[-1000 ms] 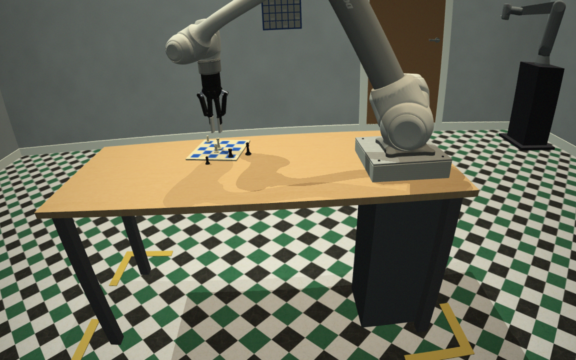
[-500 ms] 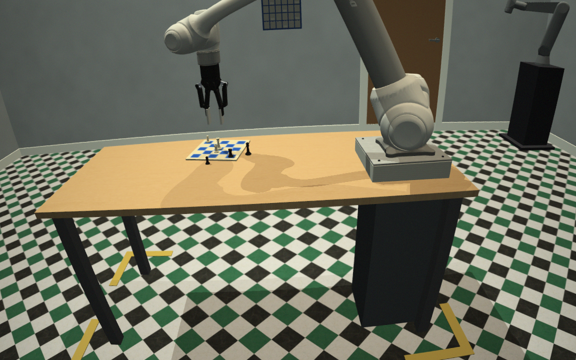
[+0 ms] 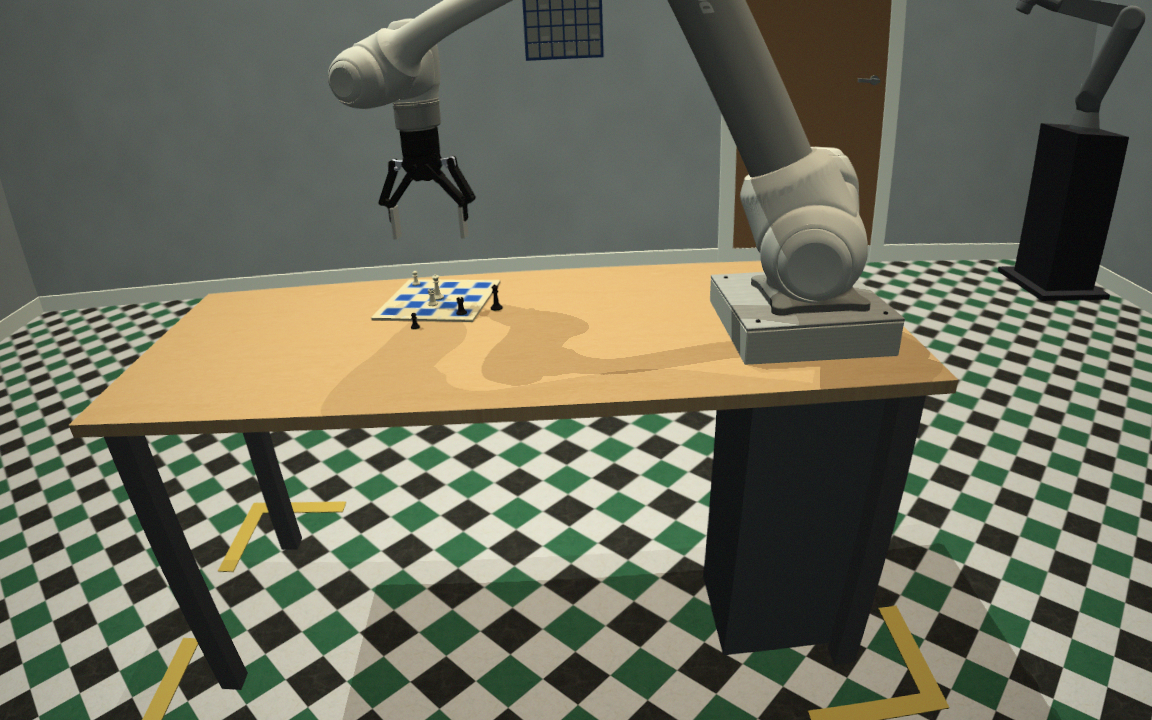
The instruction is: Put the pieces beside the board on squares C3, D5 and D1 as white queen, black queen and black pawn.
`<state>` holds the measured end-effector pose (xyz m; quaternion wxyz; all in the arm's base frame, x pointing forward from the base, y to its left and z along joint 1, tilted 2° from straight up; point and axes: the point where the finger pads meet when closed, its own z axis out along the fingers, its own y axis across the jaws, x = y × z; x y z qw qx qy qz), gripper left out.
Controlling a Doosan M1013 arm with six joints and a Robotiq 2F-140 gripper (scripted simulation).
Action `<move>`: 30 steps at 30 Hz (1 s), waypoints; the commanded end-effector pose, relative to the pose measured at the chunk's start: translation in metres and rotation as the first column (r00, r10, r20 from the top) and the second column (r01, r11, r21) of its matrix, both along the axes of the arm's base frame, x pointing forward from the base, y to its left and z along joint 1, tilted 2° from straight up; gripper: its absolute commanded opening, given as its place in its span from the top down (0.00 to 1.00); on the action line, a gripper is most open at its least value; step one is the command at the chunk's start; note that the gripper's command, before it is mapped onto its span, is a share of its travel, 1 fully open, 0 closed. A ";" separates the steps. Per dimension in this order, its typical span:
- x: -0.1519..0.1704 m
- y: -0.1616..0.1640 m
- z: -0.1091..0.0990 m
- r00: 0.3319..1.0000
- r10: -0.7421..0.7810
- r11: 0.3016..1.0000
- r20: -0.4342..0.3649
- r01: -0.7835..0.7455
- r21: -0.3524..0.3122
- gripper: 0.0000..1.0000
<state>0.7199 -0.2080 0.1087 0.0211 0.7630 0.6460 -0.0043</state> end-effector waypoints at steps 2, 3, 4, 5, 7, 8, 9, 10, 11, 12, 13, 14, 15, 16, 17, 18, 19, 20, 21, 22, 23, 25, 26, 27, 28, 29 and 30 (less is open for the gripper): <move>0.000 0.000 0.000 1.000 0.000 1.000 0.000 0.000 0.000 0.00; 0.000 0.000 0.000 1.000 0.001 1.000 0.000 -0.001 0.000 0.00; -0.001 0.001 0.000 1.000 0.010 1.000 0.000 -0.010 0.000 0.00; -0.003 0.002 0.000 1.000 0.030 1.000 -0.001 -0.030 0.000 0.00; -0.003 0.002 0.000 1.000 0.030 1.000 -0.001 -0.030 0.000 0.00; -0.007 0.004 0.000 0.998 0.065 0.998 -0.002 -0.065 -0.001 0.00; -0.013 0.006 0.000 0.993 0.115 0.993 -0.004 -0.115 -0.002 0.00; -0.020 0.010 0.000 0.983 0.181 0.983 -0.007 -0.181 -0.003 0.00; -0.029 0.015 -0.001 0.966 0.259 0.966 -0.010 -0.259 -0.004 0.00; -0.040 0.020 -0.001 0.938 0.347 0.938 -0.014 -0.347 -0.005 0.00; -0.051 0.025 -0.002 0.921 0.389 0.921 -0.017 -0.389 -0.006 0.00; -0.064 0.031 -0.003 0.903 0.429 0.903 -0.020 -0.429 -0.007 0.00; -0.076 0.036 -0.004 0.881 0.472 0.881 -0.024 -0.472 -0.008 0.00; -0.076 0.036 -0.004 0.856 0.516 0.856 -0.027 -0.516 -0.007 0.00; -0.088 0.042 -0.005 0.829 0.558 0.829 -0.031 -0.559 -0.008 0.00; -0.099 0.047 -0.006 0.800 0.599 0.800 -0.036 -0.600 -0.008 0.00; -0.099 0.047 -0.006 0.768 0.639 0.769 -0.038 -0.640 -0.007 0.00; -0.108 0.051 -0.007 0.735 0.677 0.735 -0.042 -0.678 -0.007 0.00; -0.116 0.054 -0.008 0.700 0.713 0.700 -0.046 -0.714 -0.006 0.00; -0.123 0.057 -0.009 0.663 0.747 0.663 -0.049 -0.748 -0.005 0.00; -0.123 0.057 -0.009 0.663 0.747 0.663 -0.049 -0.748 -0.005 0.00; -0.127 0.059 -0.010 0.547 0.835 0.548 -0.051 -0.837 -0.001 0.00; -0.129 0.060 -0.010 0.513 0.857 0.514 -0.051 -0.858 0.000 0.00; -0.130 0.060 -0.010 0.476 0.878 0.476 -0.049 -0.879 0.001 0.00; -0.131 0.061 -0.010 0.439 0.897 0.439 -0.046 -0.898 0.002 0.00; -0.131 0.061 -0.010 0.439 0.897 0.439 -0.046 -0.898 0.002 0.75; -0.131 0.061 -0.010 0.439 0.897 0.439 -0.046 -0.898 0.002 0.75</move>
